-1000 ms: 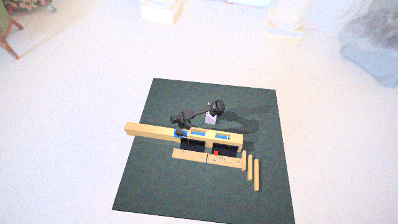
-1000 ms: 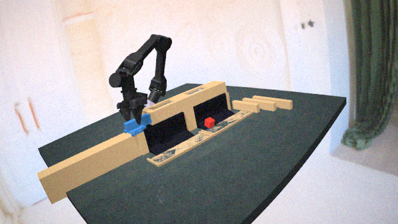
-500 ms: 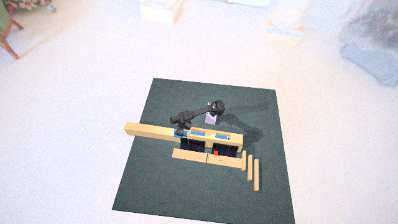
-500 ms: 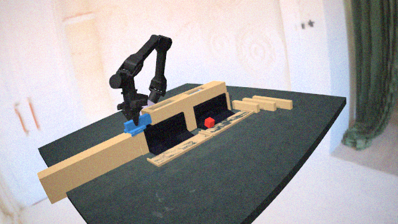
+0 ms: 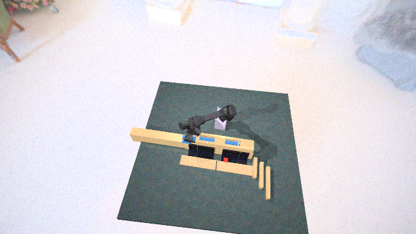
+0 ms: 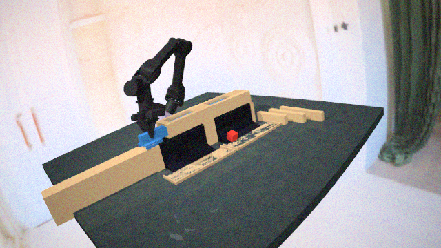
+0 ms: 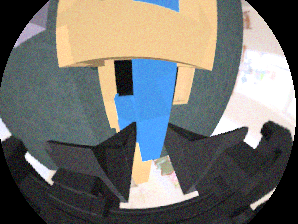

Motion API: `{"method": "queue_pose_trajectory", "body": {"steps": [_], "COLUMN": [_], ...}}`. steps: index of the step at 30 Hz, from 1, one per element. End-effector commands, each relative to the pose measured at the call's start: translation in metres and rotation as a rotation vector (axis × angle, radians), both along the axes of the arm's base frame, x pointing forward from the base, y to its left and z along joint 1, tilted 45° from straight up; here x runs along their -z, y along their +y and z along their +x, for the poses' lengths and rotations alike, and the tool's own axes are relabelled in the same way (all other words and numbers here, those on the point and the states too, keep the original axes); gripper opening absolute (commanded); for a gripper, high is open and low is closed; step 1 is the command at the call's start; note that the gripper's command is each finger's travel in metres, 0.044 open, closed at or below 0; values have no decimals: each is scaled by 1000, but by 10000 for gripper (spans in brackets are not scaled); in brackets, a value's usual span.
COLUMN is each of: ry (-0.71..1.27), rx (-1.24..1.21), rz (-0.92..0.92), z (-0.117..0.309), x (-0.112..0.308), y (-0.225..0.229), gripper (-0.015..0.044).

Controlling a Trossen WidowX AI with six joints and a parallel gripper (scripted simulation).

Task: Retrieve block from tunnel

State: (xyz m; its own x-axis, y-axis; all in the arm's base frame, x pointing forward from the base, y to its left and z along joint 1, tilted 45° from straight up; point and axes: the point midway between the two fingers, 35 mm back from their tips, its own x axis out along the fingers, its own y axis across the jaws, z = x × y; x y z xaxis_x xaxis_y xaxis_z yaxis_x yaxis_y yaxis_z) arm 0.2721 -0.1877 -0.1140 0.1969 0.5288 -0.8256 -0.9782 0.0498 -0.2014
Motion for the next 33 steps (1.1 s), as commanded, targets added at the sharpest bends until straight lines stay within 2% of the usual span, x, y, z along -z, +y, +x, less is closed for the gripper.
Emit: {"method": "queue_pose_trajectory", "body": {"steps": [1,7,8,15,24,33], "ry": [9,9,2,3,9,9], "rx": [-3,-2,-1,-1,-2,-2], "rz": [30,31,-11,-9,25,28], "z": [-2,-3,-1,-1,-1,-1], "x": [-7,-9,-7,-8,-33,-18], "y": [18,22,9,7,-17,-24], "gripper": [0,0,26,210,440,440]}}
